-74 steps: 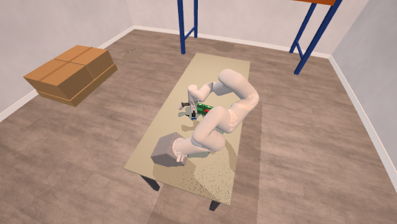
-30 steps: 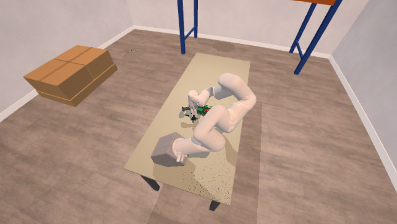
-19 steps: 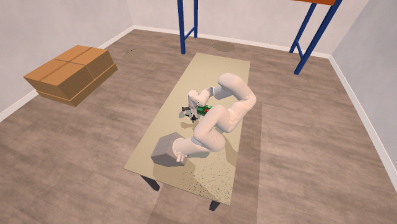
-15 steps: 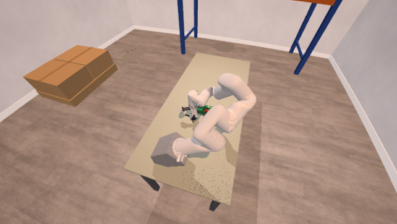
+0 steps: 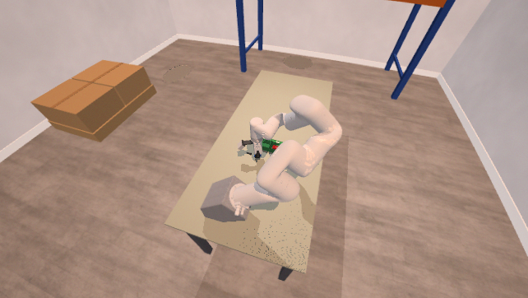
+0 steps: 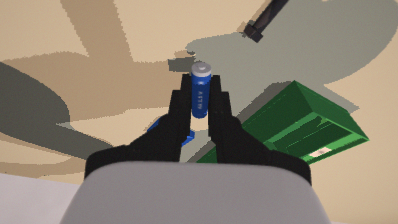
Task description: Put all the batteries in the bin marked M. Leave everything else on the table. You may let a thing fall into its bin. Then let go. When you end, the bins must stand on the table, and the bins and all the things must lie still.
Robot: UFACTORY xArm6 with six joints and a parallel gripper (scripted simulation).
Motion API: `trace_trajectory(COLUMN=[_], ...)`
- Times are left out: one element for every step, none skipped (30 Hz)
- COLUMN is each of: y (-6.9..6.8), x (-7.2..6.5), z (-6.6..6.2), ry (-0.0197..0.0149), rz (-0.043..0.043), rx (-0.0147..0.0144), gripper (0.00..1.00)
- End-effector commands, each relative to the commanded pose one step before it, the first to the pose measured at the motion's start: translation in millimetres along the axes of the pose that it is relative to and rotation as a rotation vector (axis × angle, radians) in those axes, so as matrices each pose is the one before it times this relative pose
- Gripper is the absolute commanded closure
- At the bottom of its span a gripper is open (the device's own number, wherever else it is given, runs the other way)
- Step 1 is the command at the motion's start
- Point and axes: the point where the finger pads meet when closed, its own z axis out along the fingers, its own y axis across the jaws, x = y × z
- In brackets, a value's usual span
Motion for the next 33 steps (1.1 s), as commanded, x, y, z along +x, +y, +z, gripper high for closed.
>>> trace_trajectory(y=[0.91, 0.01, 0.01, 0.00, 0.00, 0.02, 0.01, 0.01, 0.01, 0.01, 0.01, 0.01, 0.00, 0.00, 0.00, 0.00, 0.00, 0.00, 0.00, 0.00, 0.00, 0.00, 0.00, 0.00, 0.00, 0.00, -0.13, 2.59, 2.59, 2.59, 2.59, 2.59, 2.60], x=[-0.36, 0.00, 0.00, 0.00, 0.00, 0.00, 0.00, 0.00, 0.00, 0.00, 0.00, 0.00, 0.00, 0.00, 0.00, 0.00, 0.01, 0.00, 0.00, 0.00, 0.00, 0.00, 0.00, 0.00, 0.00, 0.00, 0.04, -5.41, -5.42, -5.42, -5.42, -5.42, -5.42], z=[-15.11, -3.34, -3.34, 0.00, 0.00, -3.36, -3.34, -3.34, -3.34, -3.34, -3.34, -0.01, -0.01, -0.01, 0.00, 0.00, 0.06, -0.02, -0.01, -0.01, 0.00, 0.00, -0.01, 0.00, 0.00, 0.00, 0.50, 0.02, 0.00, 0.00, 0.00, 0.00, 0.00], ry=[-0.00010, 0.00001, 0.00001, 0.00000, 0.00000, 0.00001, 0.00001, 0.00001, 0.00001, 0.00001, 0.00001, 0.00000, 0.00000, 0.00000, 0.00000, 0.00000, 0.00000, 0.00000, 0.00000, 0.00000, 0.00000, 0.00000, 0.00000, 0.00000, 0.00000, 0.00000, 0.00000, -0.00003, -0.00003, -0.00003, -0.00003, -0.00003, -0.00003], rz=[0.00053, 0.00001, 0.00001, 0.00000, 0.00000, 0.00001, 0.00001, 0.00001, 0.00001, 0.00001, 0.00001, 0.00000, 0.00000, 0.00000, 0.00000, 0.00000, 0.00000, 0.00000, 0.00000, 0.00000, 0.00000, 0.00000, 0.00000, 0.00000, 0.00000, 0.00000, 0.00000, 0.00000, 0.00000, 0.00000, 0.00000, 0.00000, 0.00000], rx=[-0.00194, -0.00002, -0.00002, 0.00000, 0.00000, -0.00001, -0.00002, -0.00002, -0.00002, -0.00002, -0.00001, 0.00000, 0.00000, 0.00000, 0.00000, 0.00000, -0.00002, 0.00001, 0.00000, 0.00000, 0.00000, 0.00000, 0.00000, 0.00000, 0.00000, 0.00000, 0.00001, -0.00002, -0.00001, -0.00002, -0.00002, -0.00001, -0.00001], gripper=[1.00, 1.00, 1.00, 1.00, 1.00, 1.00, 1.00, 1.00, 1.00, 1.00, 1.00, 1.00, 1.00, 1.00, 1.00, 1.00, 1.00, 1.00, 1.00, 1.00, 1.00, 1.00, 1.00, 1.00, 1.00, 1.00, 1.00, 1.00, 1.00, 1.00, 1.00, 1.00, 1.00])
